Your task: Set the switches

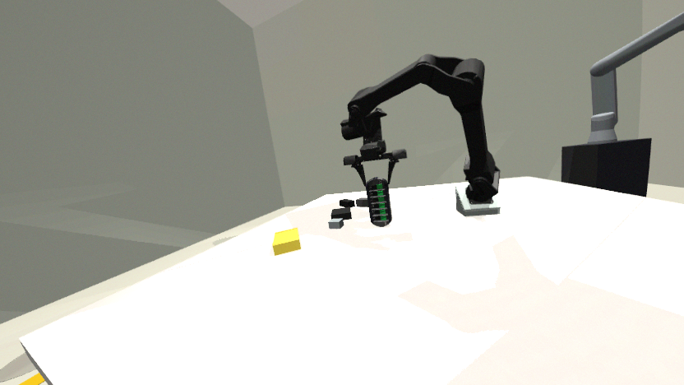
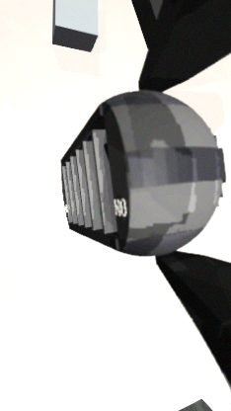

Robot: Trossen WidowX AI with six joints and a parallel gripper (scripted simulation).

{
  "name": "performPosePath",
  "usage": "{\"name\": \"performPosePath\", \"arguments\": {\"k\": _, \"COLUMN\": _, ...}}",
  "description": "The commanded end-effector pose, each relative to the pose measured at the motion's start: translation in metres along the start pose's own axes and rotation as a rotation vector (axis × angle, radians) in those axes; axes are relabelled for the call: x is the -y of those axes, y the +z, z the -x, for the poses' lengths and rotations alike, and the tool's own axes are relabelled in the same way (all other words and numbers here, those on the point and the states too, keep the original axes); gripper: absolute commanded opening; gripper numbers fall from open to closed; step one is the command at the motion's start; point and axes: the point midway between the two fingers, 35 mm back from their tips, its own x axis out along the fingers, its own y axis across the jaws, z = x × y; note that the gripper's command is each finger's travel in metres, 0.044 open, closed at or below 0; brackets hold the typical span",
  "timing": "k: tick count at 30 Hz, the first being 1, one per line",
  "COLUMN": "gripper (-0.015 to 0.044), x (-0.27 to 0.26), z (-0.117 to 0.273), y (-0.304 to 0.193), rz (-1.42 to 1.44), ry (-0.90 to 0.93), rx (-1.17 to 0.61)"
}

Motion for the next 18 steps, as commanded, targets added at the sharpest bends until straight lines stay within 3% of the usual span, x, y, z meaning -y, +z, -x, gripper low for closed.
{"name": "performPosePath", "arguments": {"k": 1, "gripper": 0.0337, "x": -0.001, "z": -0.007, "y": -0.005, "rz": -0.003, "ry": 0.023, "rx": 0.002}}
{"name": "performPosePath", "arguments": {"k": 18, "gripper": 0.0337, "x": -0.001, "z": -0.009, "y": -0.019, "rz": -0.003, "ry": 0.023, "rx": 0.002}}
